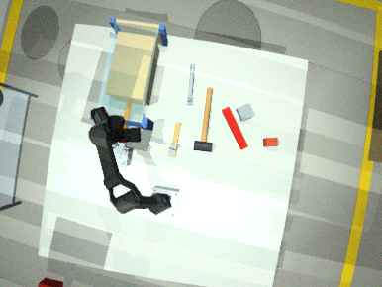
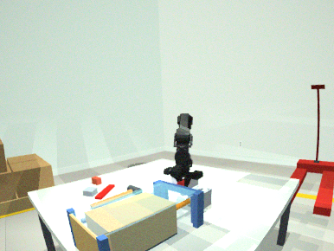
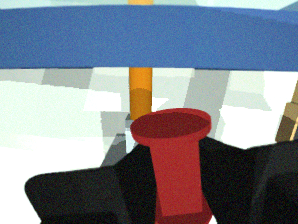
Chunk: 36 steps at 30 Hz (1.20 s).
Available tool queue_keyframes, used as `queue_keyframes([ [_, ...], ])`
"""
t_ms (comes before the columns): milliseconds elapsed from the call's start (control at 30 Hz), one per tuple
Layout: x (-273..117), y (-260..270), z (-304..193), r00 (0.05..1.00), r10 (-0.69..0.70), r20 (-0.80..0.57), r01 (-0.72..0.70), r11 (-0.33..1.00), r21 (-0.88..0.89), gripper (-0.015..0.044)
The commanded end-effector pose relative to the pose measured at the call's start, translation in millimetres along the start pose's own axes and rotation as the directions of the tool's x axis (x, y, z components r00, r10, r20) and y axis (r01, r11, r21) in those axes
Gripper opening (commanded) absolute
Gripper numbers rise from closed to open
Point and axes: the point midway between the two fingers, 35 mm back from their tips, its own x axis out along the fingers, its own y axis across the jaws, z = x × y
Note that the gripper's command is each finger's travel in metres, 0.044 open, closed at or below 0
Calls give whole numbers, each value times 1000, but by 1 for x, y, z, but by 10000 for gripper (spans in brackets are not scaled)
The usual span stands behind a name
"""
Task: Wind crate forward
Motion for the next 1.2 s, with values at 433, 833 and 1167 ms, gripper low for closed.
queue_keyframes([
  [433,2,29,6,1000,13,-4,-13,1000,-5,0],
  [833,1,45,6,1000,14,-4,-14,1000,-5,0],
  [1167,1,58,5,1000,15,-5,-15,1000,-5,0],
])
